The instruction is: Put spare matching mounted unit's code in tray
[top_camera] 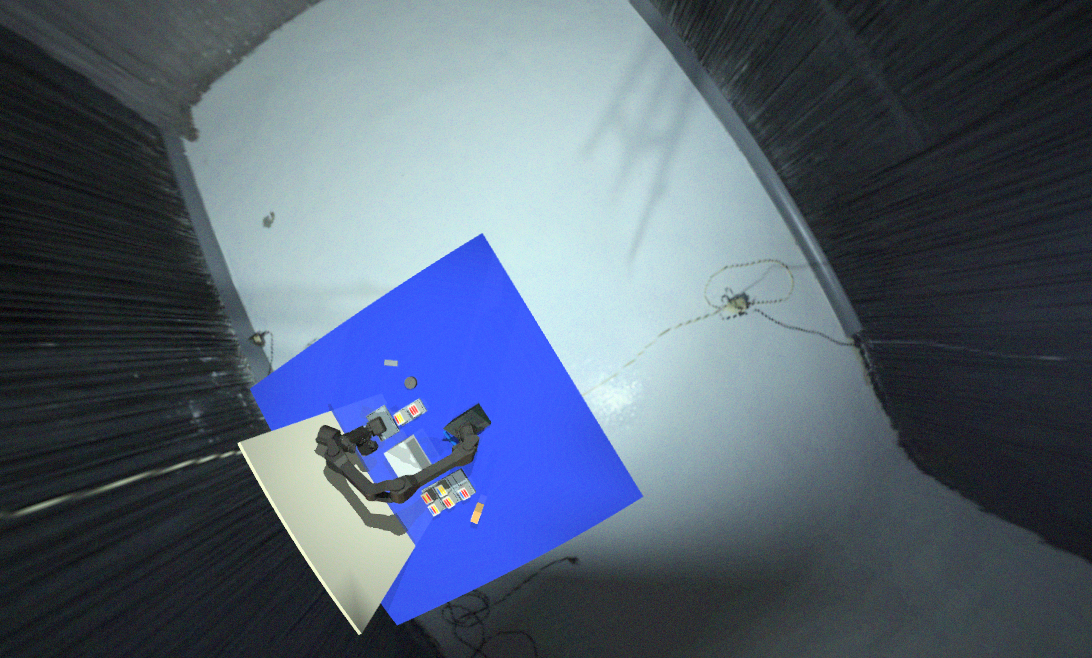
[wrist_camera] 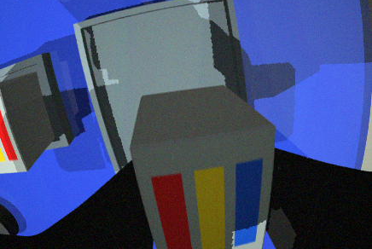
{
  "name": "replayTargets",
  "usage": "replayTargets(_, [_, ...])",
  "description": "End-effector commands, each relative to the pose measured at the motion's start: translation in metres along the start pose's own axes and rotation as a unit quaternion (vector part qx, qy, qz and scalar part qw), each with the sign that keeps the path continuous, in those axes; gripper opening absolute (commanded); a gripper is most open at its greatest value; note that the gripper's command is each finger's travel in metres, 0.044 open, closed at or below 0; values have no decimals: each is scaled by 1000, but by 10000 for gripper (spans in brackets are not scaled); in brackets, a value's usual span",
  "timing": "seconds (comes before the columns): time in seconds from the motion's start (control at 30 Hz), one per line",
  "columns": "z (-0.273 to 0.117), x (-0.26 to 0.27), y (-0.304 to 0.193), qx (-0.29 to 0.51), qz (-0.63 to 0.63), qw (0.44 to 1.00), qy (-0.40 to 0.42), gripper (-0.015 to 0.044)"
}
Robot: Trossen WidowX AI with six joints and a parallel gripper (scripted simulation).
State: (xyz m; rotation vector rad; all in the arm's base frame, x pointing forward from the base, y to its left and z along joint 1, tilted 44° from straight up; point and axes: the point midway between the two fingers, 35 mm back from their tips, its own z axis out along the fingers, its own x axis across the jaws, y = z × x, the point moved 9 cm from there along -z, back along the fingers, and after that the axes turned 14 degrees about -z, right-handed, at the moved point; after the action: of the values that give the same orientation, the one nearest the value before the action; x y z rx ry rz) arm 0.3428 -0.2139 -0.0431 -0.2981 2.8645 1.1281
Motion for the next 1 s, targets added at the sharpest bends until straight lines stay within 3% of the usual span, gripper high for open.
replayTargets(0.0, [5, 1, 0, -4, 5, 1000, 0, 0])
replayTargets(0.97, [29, 2, 1, -5, 5, 1000, -1, 0])
